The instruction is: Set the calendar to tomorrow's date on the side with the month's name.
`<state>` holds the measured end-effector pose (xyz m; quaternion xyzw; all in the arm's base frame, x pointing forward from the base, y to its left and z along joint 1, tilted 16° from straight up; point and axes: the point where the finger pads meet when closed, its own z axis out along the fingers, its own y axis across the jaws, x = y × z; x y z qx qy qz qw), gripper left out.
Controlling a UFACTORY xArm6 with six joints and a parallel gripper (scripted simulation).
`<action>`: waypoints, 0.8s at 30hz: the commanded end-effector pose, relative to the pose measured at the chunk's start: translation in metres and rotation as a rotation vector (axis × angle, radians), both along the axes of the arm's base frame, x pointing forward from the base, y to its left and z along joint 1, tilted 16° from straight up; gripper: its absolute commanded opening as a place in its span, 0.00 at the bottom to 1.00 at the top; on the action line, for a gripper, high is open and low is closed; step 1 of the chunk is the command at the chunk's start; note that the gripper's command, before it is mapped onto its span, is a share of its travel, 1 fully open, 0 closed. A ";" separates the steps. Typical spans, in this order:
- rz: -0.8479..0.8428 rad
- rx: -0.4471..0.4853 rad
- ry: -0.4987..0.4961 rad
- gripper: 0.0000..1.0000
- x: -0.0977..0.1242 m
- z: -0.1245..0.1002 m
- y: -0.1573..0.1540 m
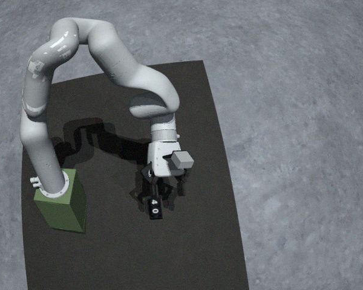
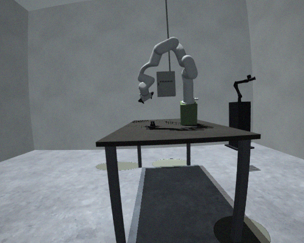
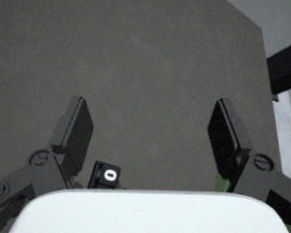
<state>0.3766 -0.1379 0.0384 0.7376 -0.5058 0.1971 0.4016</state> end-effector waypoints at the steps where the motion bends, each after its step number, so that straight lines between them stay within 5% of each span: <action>1: -0.001 0.000 -0.003 1.00 0.001 0.001 0.000; 19: 0.001 0.001 -0.004 1.00 0.002 0.001 0.000; 24: 0.069 0.037 -0.039 1.00 0.023 -0.008 -0.002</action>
